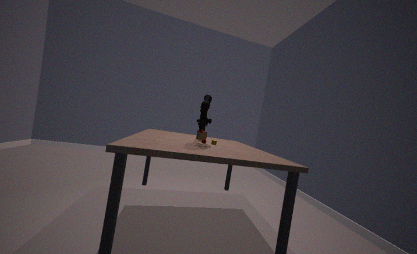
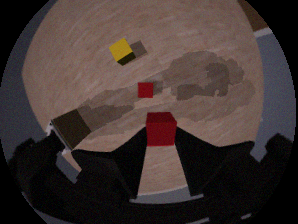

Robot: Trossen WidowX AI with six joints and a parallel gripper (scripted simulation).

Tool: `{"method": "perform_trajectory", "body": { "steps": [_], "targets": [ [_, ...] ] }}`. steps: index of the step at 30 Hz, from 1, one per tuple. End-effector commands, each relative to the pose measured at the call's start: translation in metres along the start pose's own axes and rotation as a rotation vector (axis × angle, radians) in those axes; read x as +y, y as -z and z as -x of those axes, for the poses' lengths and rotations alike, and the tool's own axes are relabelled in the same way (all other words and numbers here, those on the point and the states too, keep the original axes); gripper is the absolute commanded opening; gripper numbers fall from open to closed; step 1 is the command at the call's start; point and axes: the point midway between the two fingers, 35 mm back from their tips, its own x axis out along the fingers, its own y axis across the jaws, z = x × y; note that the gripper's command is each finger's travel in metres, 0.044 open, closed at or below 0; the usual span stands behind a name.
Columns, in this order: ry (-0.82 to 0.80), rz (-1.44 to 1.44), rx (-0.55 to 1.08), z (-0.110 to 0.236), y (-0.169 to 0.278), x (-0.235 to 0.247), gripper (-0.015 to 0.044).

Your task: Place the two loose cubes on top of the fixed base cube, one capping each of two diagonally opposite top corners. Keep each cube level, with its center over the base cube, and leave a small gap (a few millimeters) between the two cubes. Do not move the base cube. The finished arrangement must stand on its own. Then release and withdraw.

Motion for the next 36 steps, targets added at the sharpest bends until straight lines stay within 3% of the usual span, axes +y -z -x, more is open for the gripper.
{"method": "perform_trajectory", "body": {
  "steps": [1,36],
  "targets": [
    [-0.004,-0.024,0.002,-0.003,-0.01,0.001,0.0105],
    [-0.018,-0.218,-0.01,-0.02,-0.114,0.034,0.0105]
  ]
}}
